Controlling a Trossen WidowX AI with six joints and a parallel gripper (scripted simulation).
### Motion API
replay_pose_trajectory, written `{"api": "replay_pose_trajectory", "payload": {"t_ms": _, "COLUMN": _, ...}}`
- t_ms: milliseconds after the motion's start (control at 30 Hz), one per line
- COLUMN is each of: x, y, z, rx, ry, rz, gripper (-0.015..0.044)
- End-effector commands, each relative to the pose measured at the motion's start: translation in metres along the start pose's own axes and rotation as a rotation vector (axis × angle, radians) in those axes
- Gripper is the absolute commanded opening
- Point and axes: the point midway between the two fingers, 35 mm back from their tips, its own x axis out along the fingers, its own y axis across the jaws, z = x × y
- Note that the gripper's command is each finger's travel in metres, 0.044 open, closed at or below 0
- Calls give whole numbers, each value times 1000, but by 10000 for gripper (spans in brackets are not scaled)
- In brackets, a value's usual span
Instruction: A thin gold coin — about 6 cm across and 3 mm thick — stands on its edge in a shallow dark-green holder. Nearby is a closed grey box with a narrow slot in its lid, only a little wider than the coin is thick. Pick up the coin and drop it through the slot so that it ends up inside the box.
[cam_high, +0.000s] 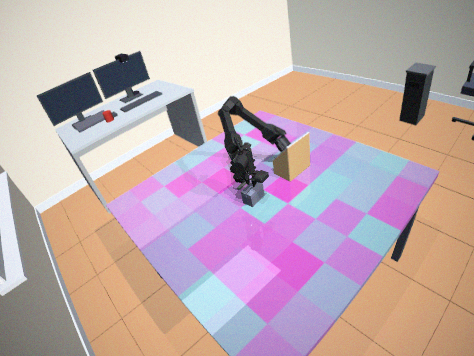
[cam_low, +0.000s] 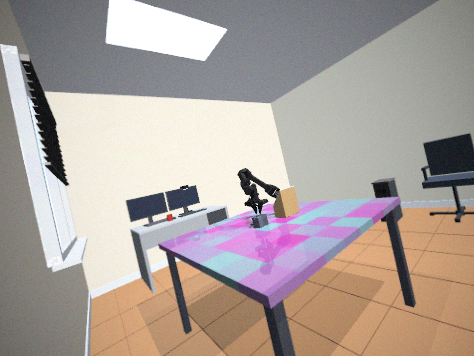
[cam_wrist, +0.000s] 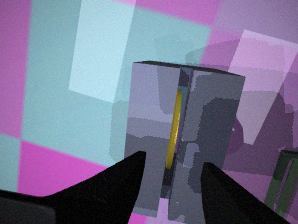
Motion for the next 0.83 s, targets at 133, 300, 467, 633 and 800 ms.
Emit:
{"api": "replay_pose_trajectory", "payload": {"t_ms": 133, "x": -7, "y": 0, "z": 0, "rx": 0, "ry": 0, "rz": 1, "gripper": 239}}
{"api": "replay_pose_trajectory", "payload": {"t_ms": 300, "x": -21, "y": 0, "z": 0, "rx": -1, "ry": 0, "rz": 1, "gripper": 371}}
{"api": "replay_pose_trajectory", "payload": {"t_ms": 467, "x": -58, "y": -1, "z": -4, "rx": -6, "ry": 3, "rz": -6, "gripper": 440}}
{"api": "replay_pose_trajectory", "payload": {"t_ms": 633, "x": -58, "y": -1, "z": -4, "rx": -6, "ry": 3, "rz": -6, "gripper": 440}}
{"api": "replay_pose_trajectory", "payload": {"t_ms": 800, "x": -58, "y": -1, "z": -4, "rx": -6, "ry": 3, "rz": -6, "gripper": 440}}
